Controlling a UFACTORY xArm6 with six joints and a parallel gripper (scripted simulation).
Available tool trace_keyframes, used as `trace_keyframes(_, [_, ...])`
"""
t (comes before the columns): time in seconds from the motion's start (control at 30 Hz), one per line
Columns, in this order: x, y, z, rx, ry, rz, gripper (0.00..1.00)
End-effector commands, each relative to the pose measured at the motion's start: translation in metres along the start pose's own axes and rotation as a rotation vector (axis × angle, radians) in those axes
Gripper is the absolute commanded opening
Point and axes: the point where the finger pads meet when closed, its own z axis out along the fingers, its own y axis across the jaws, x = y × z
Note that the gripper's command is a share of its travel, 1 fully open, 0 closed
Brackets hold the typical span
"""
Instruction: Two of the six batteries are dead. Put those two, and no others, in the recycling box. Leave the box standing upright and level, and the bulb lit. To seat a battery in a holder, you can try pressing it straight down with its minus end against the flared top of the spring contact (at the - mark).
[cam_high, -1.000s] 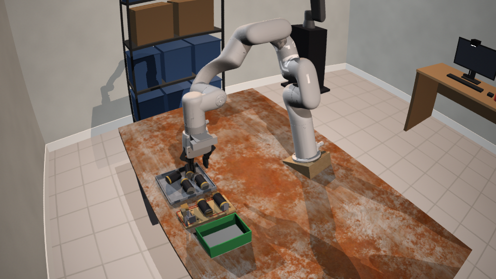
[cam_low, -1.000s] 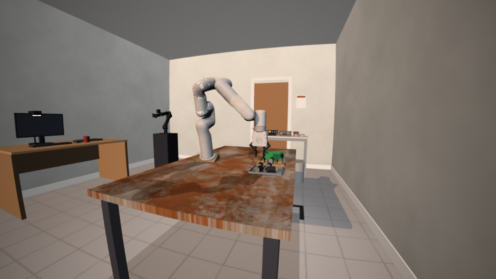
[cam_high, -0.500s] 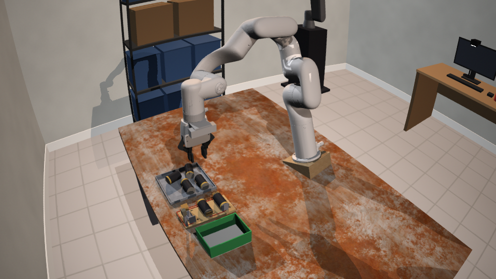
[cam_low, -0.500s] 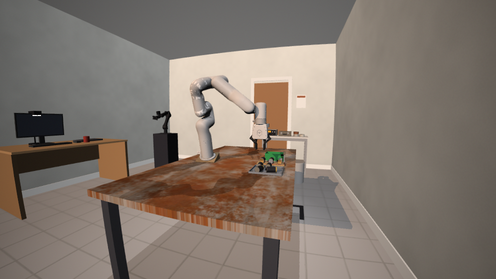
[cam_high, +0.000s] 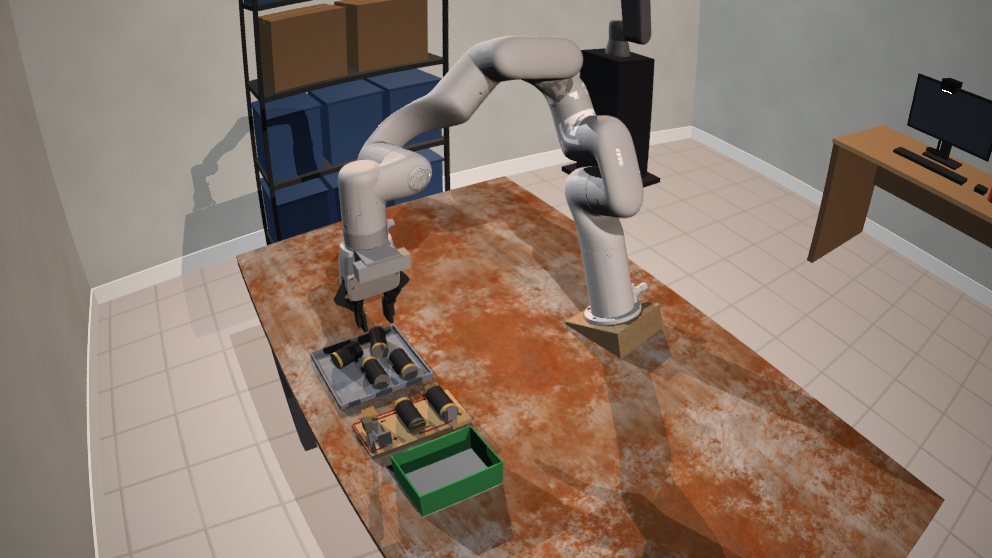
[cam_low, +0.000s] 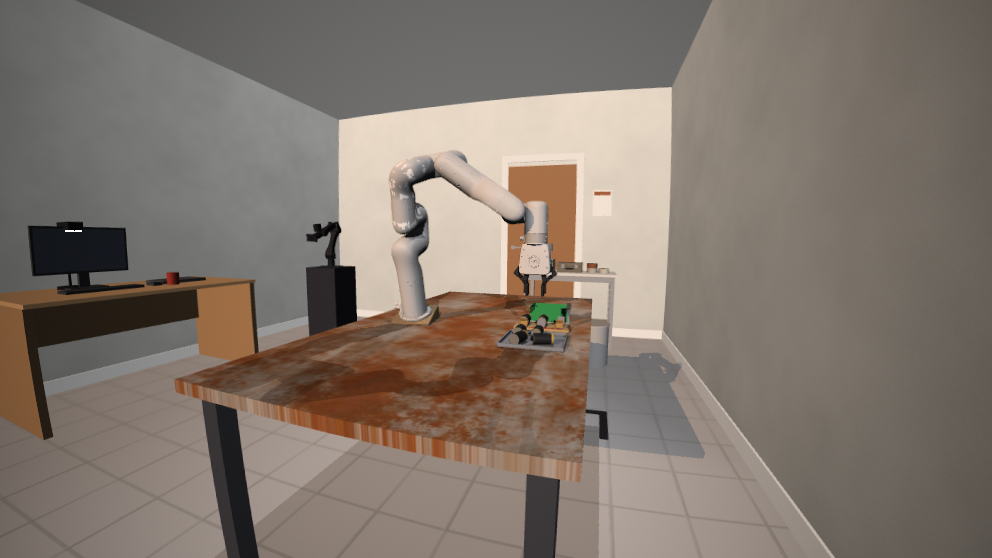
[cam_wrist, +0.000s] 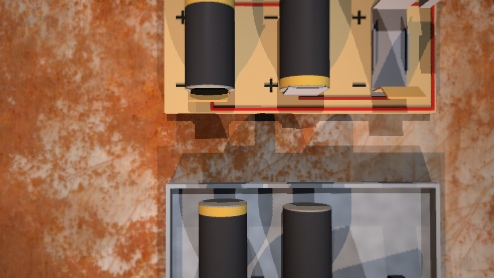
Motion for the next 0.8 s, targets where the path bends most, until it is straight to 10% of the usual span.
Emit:
trace_keyframes(0.0, [0.002,0.013,-0.002,0.002,-0.001,0.002,0.51])
trace_keyframes(0.77, [0.002,0.013,0.011,0.002,-0.001,0.004,0.51])
